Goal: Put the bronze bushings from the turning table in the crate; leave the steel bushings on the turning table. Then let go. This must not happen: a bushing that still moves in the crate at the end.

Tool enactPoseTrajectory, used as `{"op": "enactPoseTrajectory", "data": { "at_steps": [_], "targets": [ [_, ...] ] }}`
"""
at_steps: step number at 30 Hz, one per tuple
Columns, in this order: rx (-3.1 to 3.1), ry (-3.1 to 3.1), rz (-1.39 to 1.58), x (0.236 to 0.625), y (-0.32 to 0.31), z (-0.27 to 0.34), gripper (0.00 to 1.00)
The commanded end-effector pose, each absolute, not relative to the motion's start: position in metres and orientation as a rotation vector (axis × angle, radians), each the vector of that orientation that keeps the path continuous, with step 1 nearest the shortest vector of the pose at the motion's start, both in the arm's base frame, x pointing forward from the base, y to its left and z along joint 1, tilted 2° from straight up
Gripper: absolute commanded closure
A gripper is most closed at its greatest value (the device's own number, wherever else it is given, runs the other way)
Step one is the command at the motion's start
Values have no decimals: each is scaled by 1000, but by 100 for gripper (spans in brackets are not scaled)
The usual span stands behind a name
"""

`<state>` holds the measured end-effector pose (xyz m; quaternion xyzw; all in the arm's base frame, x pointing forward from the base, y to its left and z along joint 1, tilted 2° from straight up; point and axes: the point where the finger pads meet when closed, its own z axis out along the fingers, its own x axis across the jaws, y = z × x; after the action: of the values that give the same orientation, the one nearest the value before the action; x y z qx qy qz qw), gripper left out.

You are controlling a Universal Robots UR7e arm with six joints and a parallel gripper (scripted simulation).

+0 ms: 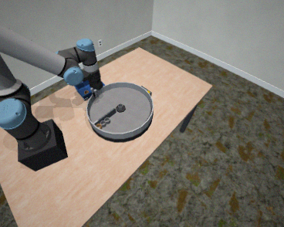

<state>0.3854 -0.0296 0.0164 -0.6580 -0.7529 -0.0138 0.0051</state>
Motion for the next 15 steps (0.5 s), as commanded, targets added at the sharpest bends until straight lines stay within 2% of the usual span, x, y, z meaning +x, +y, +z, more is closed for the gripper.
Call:
{"op": "enactPoseTrajectory", "data": {
  "at_steps": [1, 8, 13, 15],
  "targets": [
    [-2061, -2361, -52, 378, -41, 17, 60],
    [-2061, -2361, -52, 378, -41, 17, 60],
    [-2062, -2360, -50, 342, -83, 11, 60],
    [-2062, -2360, -50, 342, -83, 11, 60]
  ]
}}
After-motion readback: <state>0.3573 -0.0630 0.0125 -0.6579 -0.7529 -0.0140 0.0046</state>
